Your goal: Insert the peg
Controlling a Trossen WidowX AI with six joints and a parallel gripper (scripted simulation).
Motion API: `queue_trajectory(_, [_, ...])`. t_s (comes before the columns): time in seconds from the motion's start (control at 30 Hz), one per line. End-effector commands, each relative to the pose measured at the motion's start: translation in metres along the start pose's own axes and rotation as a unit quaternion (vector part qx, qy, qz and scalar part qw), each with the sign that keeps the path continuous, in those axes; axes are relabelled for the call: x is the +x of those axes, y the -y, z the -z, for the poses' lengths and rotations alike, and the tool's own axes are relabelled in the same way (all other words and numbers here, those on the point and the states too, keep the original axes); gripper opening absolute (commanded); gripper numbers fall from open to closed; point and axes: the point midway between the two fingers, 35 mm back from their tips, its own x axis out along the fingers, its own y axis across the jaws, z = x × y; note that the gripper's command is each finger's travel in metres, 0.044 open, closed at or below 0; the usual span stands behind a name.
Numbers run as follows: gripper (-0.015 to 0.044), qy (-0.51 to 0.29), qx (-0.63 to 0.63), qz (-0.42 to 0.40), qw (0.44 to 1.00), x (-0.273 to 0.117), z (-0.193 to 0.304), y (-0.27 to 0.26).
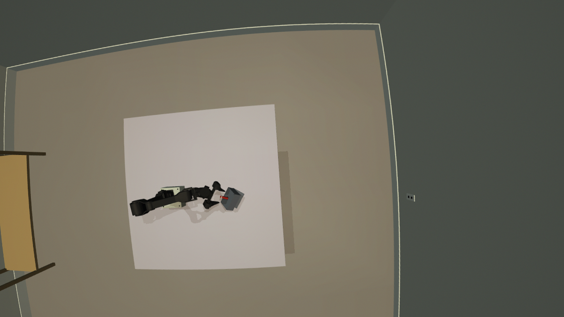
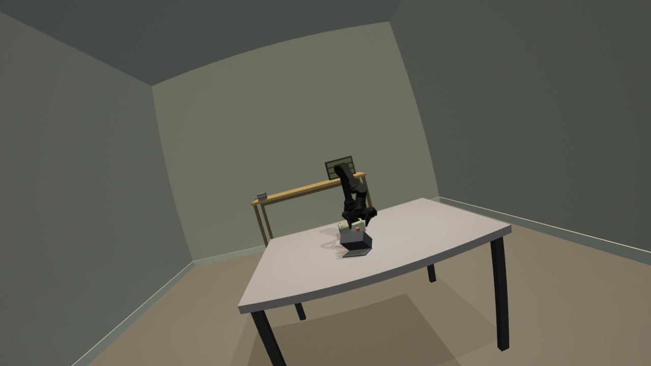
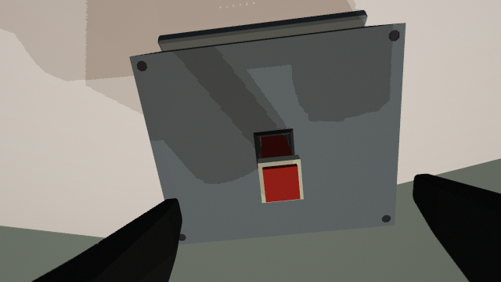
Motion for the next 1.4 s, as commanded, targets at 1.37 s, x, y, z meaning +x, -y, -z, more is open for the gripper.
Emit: queue_trajectory(1.37, [0.0440,0.001,0.000,0.001,1.000,-0.073,-0.003,0.003])
